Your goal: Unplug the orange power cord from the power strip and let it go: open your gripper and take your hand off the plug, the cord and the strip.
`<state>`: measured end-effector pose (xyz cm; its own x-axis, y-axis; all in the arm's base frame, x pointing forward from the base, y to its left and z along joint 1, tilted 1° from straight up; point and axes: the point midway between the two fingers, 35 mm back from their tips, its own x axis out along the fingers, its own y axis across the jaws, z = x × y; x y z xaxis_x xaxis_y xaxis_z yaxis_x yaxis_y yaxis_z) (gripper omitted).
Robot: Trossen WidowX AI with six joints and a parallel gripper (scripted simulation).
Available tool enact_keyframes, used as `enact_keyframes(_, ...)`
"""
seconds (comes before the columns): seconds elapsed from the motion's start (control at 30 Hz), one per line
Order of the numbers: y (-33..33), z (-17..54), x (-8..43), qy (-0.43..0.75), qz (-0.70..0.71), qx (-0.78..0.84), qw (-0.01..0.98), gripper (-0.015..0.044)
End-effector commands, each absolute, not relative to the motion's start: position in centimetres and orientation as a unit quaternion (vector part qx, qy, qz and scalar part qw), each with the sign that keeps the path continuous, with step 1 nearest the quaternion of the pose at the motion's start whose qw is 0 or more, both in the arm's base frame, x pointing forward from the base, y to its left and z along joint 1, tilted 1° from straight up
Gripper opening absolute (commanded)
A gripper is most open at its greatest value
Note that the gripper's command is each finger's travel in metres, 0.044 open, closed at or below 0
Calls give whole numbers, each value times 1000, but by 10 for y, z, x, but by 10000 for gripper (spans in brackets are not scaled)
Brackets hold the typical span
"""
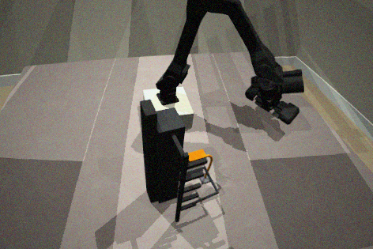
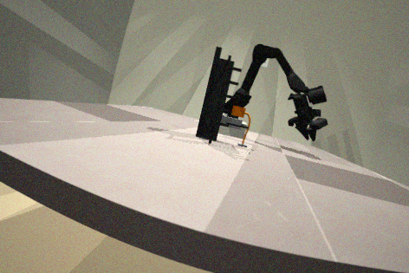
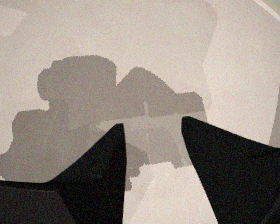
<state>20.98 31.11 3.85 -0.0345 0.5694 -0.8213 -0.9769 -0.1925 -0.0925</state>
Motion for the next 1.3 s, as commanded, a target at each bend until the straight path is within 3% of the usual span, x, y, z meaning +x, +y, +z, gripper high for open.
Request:
enact_keyframes(0.0,258,49,261,300,613,-429,592,160)
enact_keyframes(0.27,139,70,312,389,531,-481,578,160)
enact_keyframes(0.57,6,104,306,496,482,-495,525,160)
enact_keyframes(1.27,-12,106,305,501,481,-495,522,160)
